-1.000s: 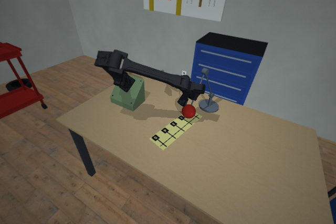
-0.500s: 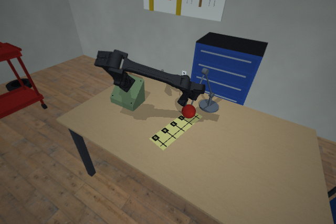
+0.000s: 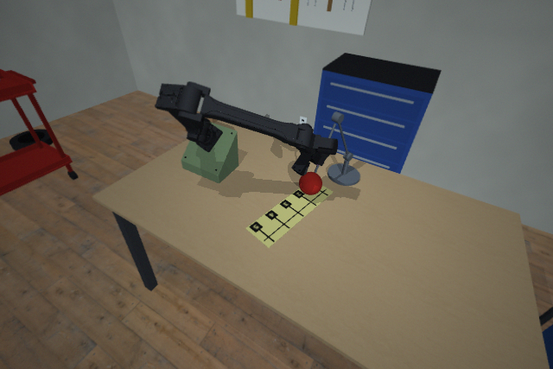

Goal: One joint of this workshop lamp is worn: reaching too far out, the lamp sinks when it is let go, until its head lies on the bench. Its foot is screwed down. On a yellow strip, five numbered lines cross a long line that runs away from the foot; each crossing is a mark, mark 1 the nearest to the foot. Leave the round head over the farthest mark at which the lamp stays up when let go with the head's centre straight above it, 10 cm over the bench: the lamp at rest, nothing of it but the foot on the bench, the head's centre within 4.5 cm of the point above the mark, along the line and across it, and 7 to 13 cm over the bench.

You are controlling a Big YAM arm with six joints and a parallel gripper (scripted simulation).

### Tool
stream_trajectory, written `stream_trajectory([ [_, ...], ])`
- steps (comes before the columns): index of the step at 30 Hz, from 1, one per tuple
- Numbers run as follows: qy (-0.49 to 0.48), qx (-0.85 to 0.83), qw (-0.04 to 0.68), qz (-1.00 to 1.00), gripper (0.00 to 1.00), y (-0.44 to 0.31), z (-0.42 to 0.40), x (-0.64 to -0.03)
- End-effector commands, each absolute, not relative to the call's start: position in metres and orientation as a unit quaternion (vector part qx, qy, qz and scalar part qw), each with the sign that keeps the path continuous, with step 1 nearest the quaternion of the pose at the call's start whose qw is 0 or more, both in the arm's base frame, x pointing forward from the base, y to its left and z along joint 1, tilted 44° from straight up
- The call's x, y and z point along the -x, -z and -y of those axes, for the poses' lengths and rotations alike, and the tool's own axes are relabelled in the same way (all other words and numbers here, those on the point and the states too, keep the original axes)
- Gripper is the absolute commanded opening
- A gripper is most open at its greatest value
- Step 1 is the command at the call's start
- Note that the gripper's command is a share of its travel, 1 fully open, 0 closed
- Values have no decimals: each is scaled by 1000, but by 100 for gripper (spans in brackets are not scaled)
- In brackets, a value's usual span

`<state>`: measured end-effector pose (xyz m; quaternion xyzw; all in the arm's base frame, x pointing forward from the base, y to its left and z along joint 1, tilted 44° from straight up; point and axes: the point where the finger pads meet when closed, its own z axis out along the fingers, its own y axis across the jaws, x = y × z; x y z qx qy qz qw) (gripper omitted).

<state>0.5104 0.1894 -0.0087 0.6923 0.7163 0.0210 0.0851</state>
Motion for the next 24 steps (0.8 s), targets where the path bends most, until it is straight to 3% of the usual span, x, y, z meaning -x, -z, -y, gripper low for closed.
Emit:
stream_trajectory([
  [1, -30, -692, 90, -716, 0, -2, -184, -512],
  [24, -37, -693, 91, -714, 0, -20, -161, -513],
])
